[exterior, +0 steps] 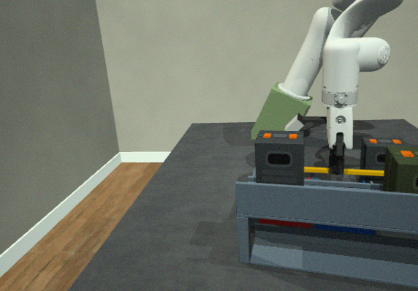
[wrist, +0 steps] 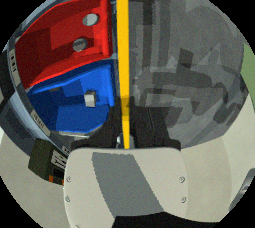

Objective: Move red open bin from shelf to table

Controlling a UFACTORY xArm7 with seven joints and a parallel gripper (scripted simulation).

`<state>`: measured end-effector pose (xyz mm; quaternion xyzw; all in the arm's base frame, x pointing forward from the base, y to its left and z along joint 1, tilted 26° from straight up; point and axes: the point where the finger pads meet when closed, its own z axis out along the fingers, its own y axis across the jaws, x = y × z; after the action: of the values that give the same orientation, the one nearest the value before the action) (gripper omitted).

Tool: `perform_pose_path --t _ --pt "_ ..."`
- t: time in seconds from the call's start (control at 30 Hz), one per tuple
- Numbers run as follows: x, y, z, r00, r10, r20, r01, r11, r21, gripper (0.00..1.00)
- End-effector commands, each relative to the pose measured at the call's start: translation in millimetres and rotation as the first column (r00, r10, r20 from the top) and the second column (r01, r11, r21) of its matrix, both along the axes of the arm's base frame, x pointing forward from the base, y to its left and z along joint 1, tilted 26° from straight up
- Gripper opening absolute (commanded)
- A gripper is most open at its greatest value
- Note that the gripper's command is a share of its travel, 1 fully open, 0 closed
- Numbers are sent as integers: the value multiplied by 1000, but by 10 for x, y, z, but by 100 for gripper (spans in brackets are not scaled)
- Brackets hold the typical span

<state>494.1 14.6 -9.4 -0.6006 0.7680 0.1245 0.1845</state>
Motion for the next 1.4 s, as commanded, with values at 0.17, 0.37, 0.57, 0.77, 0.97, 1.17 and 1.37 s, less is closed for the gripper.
perform_pose_path --t 0.17,0.37,0.57,0.77,0.97,1.17,1.37 --pt "-3 -80 150 1000 -3 4 3 1000 -2 0" --pt "-3 -80 150 1000 -3 4 3 1000 -2 0" --pt "-3 -80 150 1000 -3 4 3 1000 -2 0" --pt "-79 -304 642 1000 -3 5 3 1000 -2 0" --pt "-79 -304 642 1000 -3 5 3 1000 -2 0" --pt "-89 -326 696 1000 -2 4 2 1000 -1 0" --pt "-124 -454 965 1000 -3 5 3 1000 -2 0"
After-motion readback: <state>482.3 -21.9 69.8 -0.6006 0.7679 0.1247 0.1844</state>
